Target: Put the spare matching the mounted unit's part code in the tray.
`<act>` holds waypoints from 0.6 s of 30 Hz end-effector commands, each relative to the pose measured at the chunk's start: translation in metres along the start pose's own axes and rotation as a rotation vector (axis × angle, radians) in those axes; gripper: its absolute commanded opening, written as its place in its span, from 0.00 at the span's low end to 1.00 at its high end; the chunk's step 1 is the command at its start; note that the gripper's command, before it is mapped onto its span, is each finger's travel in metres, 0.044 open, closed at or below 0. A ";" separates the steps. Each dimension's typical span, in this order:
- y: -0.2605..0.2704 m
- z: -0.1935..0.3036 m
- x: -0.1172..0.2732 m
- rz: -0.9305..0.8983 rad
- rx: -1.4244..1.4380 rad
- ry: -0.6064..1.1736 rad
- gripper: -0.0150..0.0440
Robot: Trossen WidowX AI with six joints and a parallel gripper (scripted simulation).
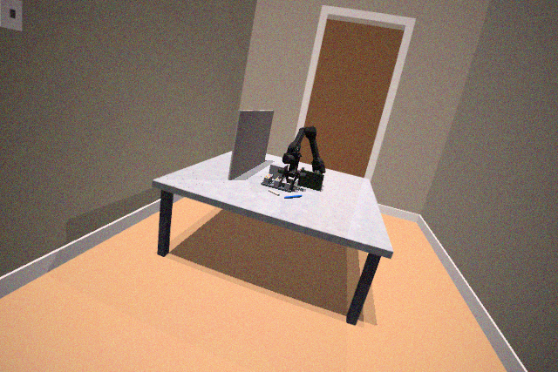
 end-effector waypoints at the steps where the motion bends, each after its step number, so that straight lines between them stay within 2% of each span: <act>1: 0.000 0.000 0.000 0.001 0.000 -0.001 0.33; 3: 0.000 0.000 0.000 0.001 0.000 -0.001 0.25; 11: 0.000 0.000 0.001 0.001 0.000 -0.001 0.25; 18: -0.003 -0.002 0.042 0.001 0.003 -0.002 0.25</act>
Point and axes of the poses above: the point midway between the two fingers, 35 mm back from their tips, its own x axis back along the fingers, its own y axis across the jaws, z = x × y, the point moved 10 cm from there along x, back along the fingers, and after that the axes turned 10 degrees about x, right-handed, at the moved point
